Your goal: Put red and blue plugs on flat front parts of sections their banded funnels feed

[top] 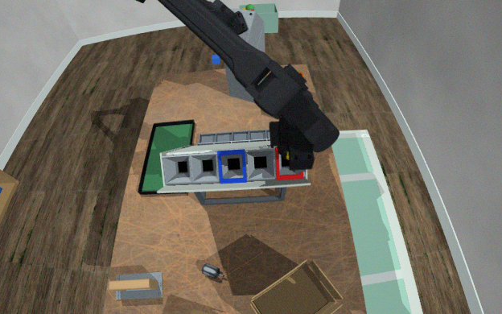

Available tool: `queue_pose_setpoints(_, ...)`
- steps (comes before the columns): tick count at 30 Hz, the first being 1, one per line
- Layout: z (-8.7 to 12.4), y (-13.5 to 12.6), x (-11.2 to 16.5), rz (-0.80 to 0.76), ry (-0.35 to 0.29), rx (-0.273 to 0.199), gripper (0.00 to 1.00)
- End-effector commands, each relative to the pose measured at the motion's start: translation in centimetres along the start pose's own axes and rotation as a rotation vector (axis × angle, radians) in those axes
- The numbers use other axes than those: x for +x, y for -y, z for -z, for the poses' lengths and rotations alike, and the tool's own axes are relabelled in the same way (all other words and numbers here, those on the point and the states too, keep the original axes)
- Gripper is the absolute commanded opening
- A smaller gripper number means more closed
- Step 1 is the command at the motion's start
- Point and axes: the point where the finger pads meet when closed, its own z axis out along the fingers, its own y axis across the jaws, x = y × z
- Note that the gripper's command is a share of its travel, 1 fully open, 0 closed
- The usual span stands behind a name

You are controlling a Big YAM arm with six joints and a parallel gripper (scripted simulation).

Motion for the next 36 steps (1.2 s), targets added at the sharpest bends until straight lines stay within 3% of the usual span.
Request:
queue_pose_setpoints(1,-1.15,-0.58,0.14,0.024,-0.007,0.003,0.0)
queue_pose_setpoints(31,-0.81,-0.68,0.25,0.031,-0.008,0.001,0.0)
queue_pose_setpoints(32,-0.81,-0.68,0.25,0.031,-0.008,0.001,0.56)
queue_pose_setpoints(36,-0.81,-0.68,0.25,0.03,-0.008,0.001,0.56)
